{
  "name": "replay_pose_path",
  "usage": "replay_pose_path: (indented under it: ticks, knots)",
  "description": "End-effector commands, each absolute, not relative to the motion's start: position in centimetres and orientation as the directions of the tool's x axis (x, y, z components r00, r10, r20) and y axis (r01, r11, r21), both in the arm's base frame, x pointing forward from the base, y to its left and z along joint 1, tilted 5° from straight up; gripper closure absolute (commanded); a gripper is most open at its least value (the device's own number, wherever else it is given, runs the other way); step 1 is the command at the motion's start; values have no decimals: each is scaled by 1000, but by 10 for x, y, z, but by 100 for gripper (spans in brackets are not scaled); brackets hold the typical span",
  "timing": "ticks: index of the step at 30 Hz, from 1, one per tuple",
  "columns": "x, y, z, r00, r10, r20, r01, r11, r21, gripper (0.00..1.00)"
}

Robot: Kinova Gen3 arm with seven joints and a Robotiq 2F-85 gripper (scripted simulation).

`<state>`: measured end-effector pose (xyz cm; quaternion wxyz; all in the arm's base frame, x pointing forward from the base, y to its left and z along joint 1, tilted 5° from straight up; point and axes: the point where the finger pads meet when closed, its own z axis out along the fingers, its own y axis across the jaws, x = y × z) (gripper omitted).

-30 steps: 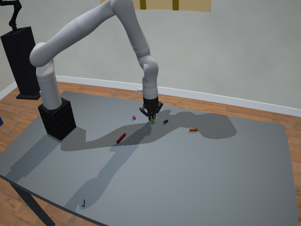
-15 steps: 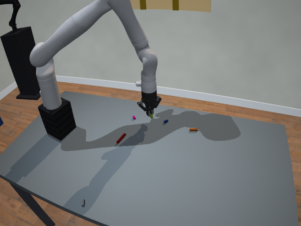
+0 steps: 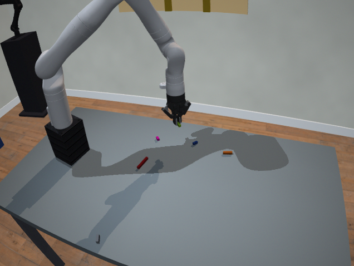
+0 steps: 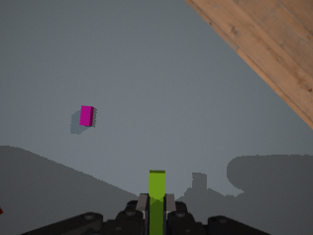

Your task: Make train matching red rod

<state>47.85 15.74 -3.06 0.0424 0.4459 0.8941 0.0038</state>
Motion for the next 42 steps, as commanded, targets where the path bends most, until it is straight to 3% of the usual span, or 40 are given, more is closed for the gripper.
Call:
replay_pose_path:
  ticks: [1, 20, 32, 42]
  knots:
    - [480, 158, -28, -598, 798, -74, 797, 602, 50, 95]
    - [489, 156, -29, -490, 869, -70, 868, 493, 52, 95]
    - [511, 153, -30, -171, 984, -58, 983, 175, 64, 95]
    - [542, 157, -27, 258, 966, -26, 963, -255, 83, 95]
